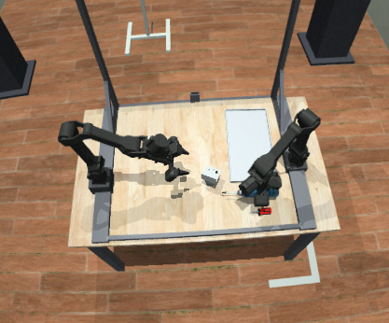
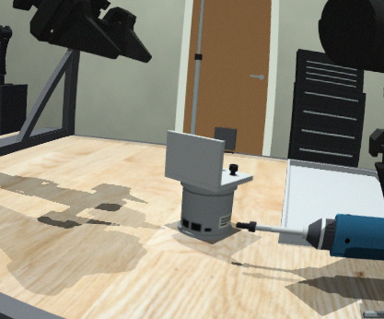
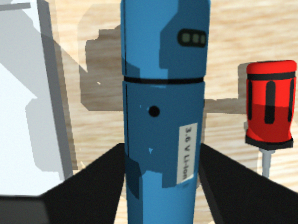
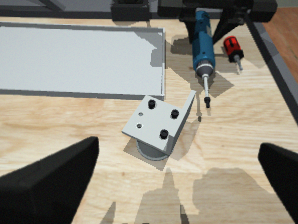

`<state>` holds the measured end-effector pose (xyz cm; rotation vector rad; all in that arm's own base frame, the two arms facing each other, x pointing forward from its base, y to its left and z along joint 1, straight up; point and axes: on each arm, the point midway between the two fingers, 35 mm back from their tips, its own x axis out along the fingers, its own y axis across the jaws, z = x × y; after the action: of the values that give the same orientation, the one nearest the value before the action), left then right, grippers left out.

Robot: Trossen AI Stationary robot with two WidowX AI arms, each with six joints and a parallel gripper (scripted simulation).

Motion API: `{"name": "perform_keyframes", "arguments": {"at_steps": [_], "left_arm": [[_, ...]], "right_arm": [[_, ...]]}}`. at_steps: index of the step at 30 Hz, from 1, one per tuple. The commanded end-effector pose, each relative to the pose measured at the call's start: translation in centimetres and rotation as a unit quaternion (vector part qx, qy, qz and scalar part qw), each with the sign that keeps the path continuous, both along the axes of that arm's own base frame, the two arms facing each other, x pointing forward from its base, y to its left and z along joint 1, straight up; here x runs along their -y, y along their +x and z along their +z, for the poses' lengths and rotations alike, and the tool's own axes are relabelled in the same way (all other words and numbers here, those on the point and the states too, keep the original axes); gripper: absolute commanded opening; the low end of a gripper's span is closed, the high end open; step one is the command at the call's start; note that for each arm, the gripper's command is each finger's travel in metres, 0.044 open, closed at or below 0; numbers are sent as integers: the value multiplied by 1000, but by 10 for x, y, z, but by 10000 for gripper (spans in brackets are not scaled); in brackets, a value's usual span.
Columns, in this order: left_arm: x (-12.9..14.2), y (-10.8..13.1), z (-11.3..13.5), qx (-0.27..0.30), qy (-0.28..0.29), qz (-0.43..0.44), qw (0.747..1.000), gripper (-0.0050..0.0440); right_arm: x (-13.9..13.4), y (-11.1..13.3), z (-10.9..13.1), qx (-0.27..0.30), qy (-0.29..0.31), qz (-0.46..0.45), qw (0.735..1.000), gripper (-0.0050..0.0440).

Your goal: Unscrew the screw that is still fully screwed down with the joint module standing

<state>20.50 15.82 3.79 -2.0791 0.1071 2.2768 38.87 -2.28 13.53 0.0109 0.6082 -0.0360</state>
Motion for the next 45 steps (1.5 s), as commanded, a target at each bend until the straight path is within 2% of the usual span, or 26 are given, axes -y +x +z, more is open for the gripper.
{"name": "perform_keyframes", "arguments": {"at_steps": [1, 6, 23, 27, 31, 32, 34, 36, 41, 45], "left_arm": [[-1, 4, -7, 8, 4, 1, 1000, 161], [-1, 5, -22, 8, 4, 1, 1000, 161], [-4, 7, -18, 15, 10, 0, 1000, 161], [-4, 7, -18, 15, 10, 0, 1000, 245], [-4, 7, -18, 15, 10, 0, 1000, 245], [-4, 7, -18, 15, 10, 0, 1000, 269], [-4, 7, -18, 15, 10, 0, 1000, 269], [-6, 11, -9, 23, 15, 1, 1000, 305], [-5, 12, 2, 23, 15, 1, 1000, 305], [-5, 12, 15, 24, 15, 1, 1000, 401]], "right_arm": [[0, 2, 9, 12, -1, 0, 1000, 440], [0, 2, 9, 12, -1, 0, 1000, 440], [0, 2, 9, 12, -1, 0, 1000, 440], [0, 2, 9, 12, -1, 0, 1000, 440], [0, 2, 9, 12, -1, 0, 1000, 440], [0, 2, 9, 12, -1, 0, 1000, 440], [0, 2, 9, 12, -1, 0, 1000, 440], [0, 2, 9, 12, -1, 0, 1000, 440], [0, 2, 9, 12, -1, 0, 1000, 440], [0, 2, 9, 12, -1, 0, 1000, 440]]}}
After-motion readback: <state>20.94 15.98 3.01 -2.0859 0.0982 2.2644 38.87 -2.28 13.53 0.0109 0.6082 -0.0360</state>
